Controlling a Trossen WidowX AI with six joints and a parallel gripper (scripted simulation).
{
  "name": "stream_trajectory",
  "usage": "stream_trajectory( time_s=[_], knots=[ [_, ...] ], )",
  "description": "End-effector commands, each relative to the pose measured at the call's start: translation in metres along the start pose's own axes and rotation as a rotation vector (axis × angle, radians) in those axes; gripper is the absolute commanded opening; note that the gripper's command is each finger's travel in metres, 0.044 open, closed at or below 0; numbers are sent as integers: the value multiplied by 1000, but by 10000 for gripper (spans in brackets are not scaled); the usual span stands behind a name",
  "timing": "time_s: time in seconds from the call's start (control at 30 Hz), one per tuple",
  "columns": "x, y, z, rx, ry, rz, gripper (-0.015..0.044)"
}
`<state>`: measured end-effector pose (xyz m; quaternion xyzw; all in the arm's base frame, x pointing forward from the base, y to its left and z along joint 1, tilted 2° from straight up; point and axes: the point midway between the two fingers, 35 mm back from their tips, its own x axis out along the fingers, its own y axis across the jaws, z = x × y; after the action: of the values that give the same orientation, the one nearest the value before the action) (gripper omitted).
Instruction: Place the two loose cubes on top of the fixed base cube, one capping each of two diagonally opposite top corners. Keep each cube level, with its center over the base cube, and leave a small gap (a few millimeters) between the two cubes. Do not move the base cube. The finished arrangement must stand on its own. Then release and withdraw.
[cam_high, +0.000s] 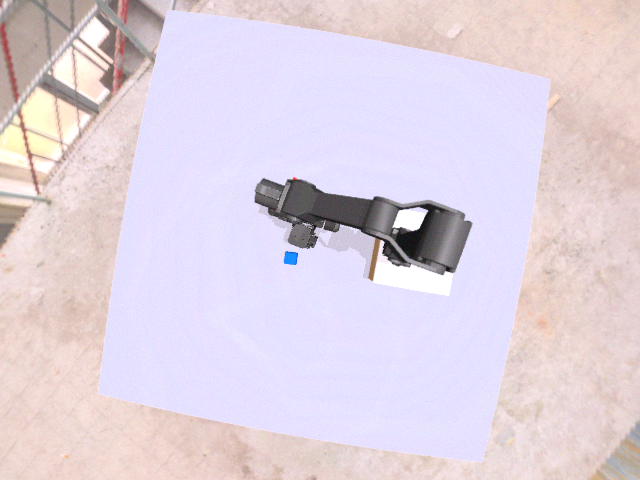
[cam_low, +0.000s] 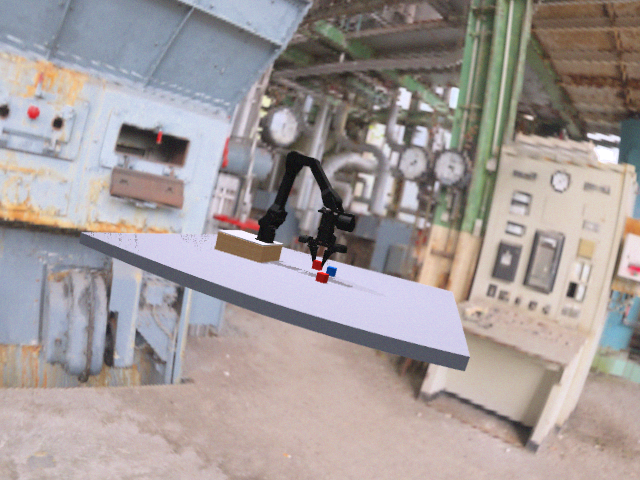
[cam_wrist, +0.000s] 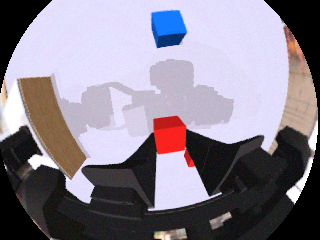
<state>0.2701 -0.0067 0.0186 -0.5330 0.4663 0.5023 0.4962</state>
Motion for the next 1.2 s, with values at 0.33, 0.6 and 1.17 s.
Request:
stream_trajectory(
  time_s=[0.33,0.6,1.17],
  knots=[
    [-42,-1,0,3,2,-1,105],
    [-67,2,0,3,2,-1,105],
    [-75,-7,23,116,-1,-1,105]
  ],
)
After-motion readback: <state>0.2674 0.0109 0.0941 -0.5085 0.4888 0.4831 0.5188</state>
